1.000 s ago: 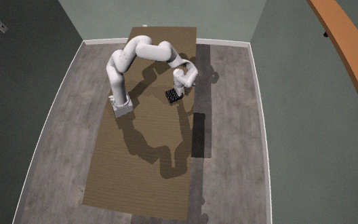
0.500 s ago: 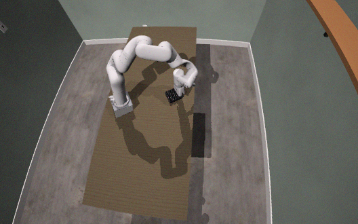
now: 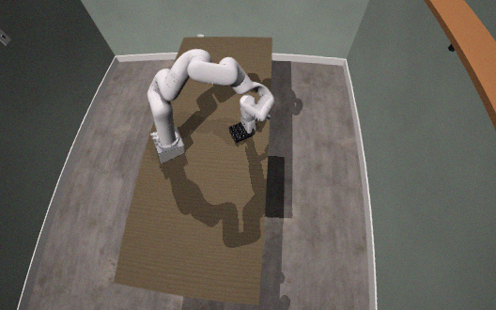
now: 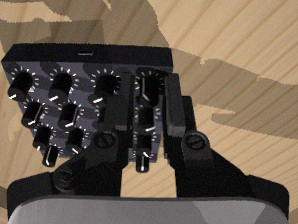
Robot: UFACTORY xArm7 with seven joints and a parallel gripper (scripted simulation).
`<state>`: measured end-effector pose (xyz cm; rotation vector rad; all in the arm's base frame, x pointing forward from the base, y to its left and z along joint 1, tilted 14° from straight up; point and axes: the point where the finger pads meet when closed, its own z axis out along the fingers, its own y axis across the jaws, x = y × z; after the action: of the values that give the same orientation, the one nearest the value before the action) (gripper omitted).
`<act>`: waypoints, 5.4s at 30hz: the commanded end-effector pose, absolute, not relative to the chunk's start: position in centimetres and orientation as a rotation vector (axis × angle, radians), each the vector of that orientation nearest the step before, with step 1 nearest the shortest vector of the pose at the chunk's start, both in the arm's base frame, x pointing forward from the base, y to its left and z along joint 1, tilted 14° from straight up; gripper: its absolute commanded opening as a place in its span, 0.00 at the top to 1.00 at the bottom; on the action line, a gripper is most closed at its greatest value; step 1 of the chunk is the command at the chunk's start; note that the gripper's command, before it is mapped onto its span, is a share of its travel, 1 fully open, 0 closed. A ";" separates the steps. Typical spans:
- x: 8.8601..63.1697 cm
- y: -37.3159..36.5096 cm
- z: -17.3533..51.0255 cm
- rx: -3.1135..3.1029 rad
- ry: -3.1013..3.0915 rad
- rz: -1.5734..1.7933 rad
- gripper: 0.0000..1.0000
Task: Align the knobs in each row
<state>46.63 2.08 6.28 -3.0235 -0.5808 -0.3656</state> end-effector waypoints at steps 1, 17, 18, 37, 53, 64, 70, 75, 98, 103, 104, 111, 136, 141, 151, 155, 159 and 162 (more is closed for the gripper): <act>46.7 2.1 6.4 -3.023 -0.580 -0.370 0.81; 46.7 2.1 6.4 -3.023 -0.580 -0.370 0.81; 46.7 2.1 6.4 -3.023 -0.580 -0.370 0.81; 46.0 1.8 9.7 -3.023 -0.580 -0.370 0.81; 45.9 1.8 9.9 -3.023 -0.580 -0.370 0.81; 45.8 1.7 9.8 -3.036 -0.447 -0.357 0.81; 45.5 1.7 9.6 -3.046 -0.169 -0.328 0.81; 45.3 1.7 9.5 -3.039 0.017 -0.309 0.81; 44.7 1.5 9.1 -2.875 0.858 -0.221 0.81; 44.6 1.5 9.1 -2.808 1.039 -0.202 0.81; 44.6 1.5 9.1 -2.793 1.074 -0.199 0.81; 44.5 1.5 9.1 -2.687 1.298 -0.176 0.81; 44.4 1.4 9.5 -2.133 2.051 -0.096 0.81; 44.5 1.4 9.6 -2.050 2.129 -0.087 0.81; 44.6 1.4 10.0 -1.708 2.398 -0.053 0.81; 44.7 1.4 10.2 -1.579 2.479 -0.041 0.81; 44.8 1.4 10.4 -1.449 2.551 -0.029 0.81; 44.8 1.4 10.5 -1.365 2.594 -0.021 0.81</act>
<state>44.65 1.46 10.14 -1.5311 2.4963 -0.0287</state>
